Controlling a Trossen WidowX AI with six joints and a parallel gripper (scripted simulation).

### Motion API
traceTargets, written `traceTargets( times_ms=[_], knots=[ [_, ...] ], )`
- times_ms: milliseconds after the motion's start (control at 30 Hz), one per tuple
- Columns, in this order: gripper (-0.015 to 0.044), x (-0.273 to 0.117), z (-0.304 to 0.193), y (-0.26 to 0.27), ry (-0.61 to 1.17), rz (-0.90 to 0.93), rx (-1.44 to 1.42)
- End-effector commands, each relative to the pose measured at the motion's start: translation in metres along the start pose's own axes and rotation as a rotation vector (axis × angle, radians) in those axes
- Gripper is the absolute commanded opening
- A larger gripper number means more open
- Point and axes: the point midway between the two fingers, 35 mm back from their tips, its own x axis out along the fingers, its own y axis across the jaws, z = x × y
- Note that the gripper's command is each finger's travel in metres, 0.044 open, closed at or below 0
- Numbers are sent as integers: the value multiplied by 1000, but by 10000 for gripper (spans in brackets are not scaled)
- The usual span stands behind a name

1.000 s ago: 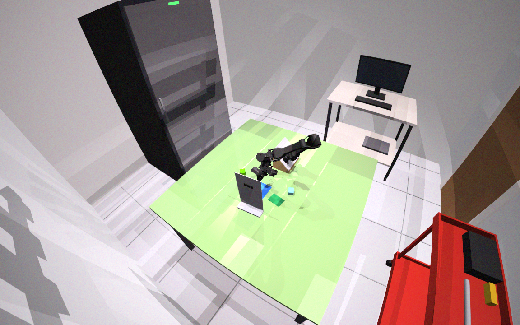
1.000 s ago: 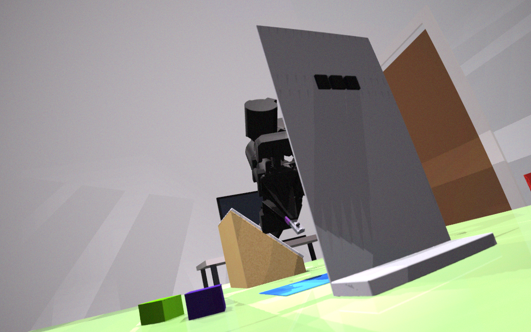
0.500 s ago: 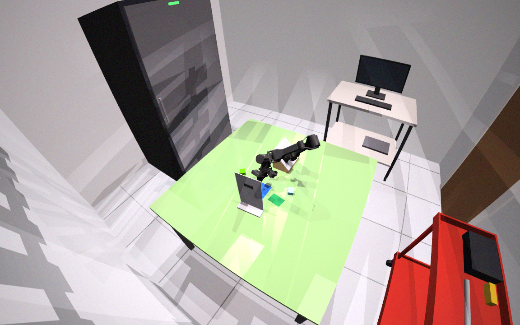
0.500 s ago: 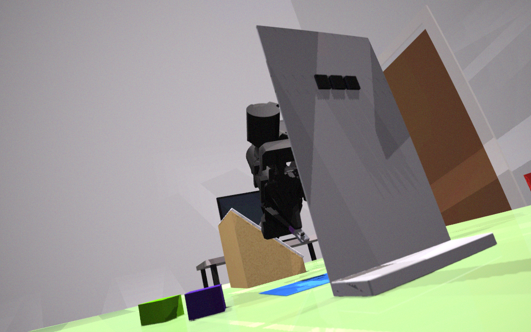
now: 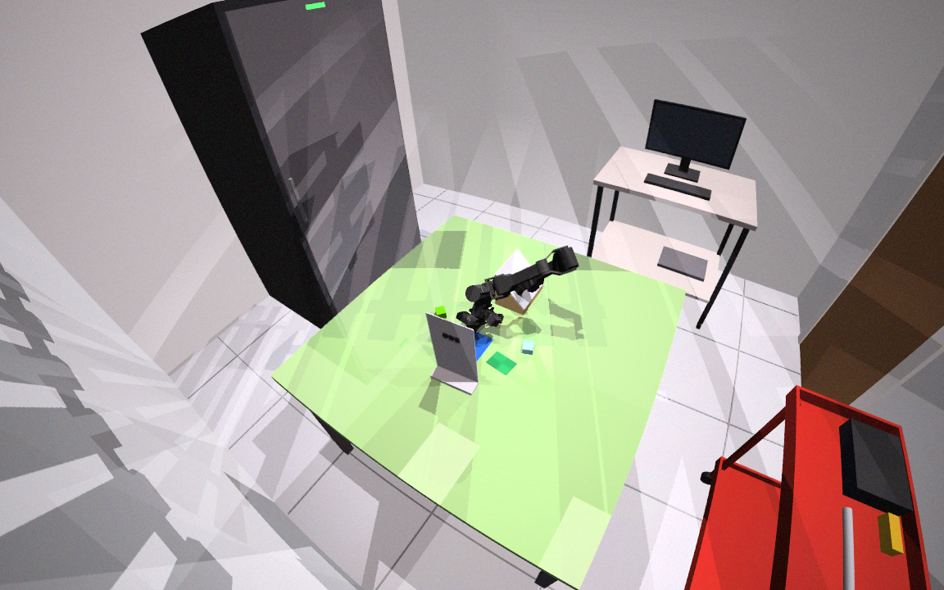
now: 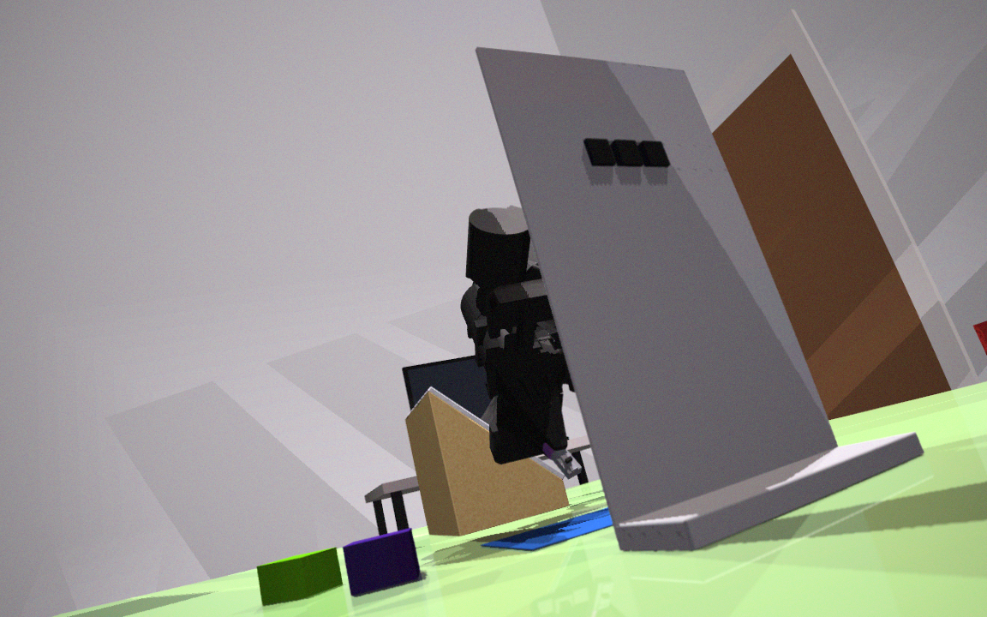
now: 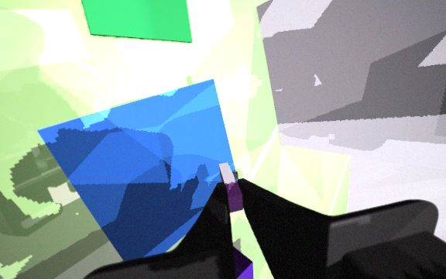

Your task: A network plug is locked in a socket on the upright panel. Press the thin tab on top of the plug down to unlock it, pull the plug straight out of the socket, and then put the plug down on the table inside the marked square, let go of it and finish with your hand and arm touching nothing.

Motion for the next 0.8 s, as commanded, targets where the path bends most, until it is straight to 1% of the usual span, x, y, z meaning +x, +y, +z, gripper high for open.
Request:
traceTargets(
  times_ms=[0, 767],
  knots=[
    [0, 4, -1, 5, 5, 4, 10],
    [0, 23, 1, 22, 1, 2, 12]
  ],
)
